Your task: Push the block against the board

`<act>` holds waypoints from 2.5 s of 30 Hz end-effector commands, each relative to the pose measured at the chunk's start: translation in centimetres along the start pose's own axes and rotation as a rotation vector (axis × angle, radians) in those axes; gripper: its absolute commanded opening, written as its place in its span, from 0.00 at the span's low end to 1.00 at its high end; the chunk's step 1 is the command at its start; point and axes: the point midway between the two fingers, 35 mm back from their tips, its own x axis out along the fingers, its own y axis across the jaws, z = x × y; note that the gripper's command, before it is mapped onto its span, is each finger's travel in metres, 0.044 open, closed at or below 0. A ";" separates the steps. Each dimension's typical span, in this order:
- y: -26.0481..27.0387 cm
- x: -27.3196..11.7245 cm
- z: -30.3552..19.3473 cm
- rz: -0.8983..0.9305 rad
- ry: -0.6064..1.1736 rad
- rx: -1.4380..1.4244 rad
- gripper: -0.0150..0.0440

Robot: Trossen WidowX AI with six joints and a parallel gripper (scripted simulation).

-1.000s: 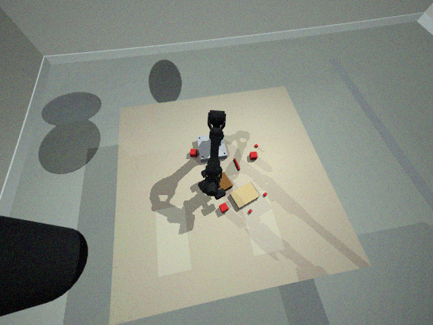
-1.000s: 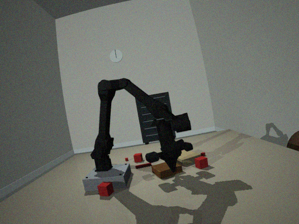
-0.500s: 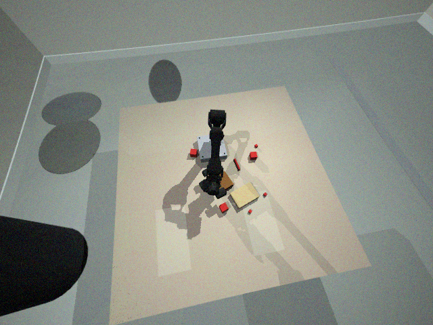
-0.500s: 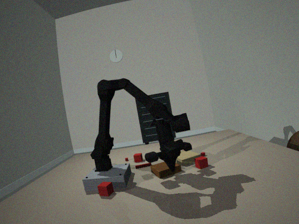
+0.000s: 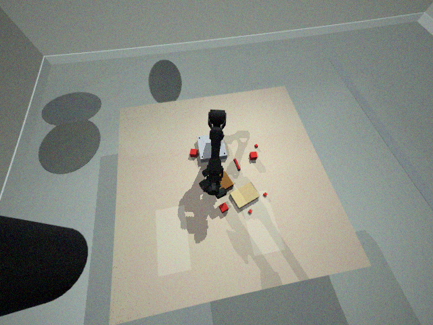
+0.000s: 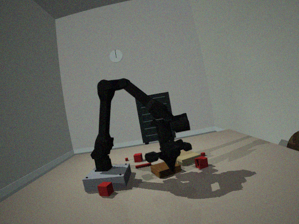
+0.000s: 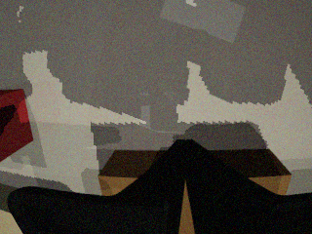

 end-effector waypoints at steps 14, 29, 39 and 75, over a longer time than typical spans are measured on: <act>-0.7 0.8 -1.0 -0.029 0.032 -0.007 0.25; -0.3 0.8 0.6 -0.029 0.031 -0.007 0.25; -0.1 0.8 2.2 -0.029 0.029 -0.007 0.25; -3.7 -4.7 2.5 -0.031 0.029 -0.036 0.25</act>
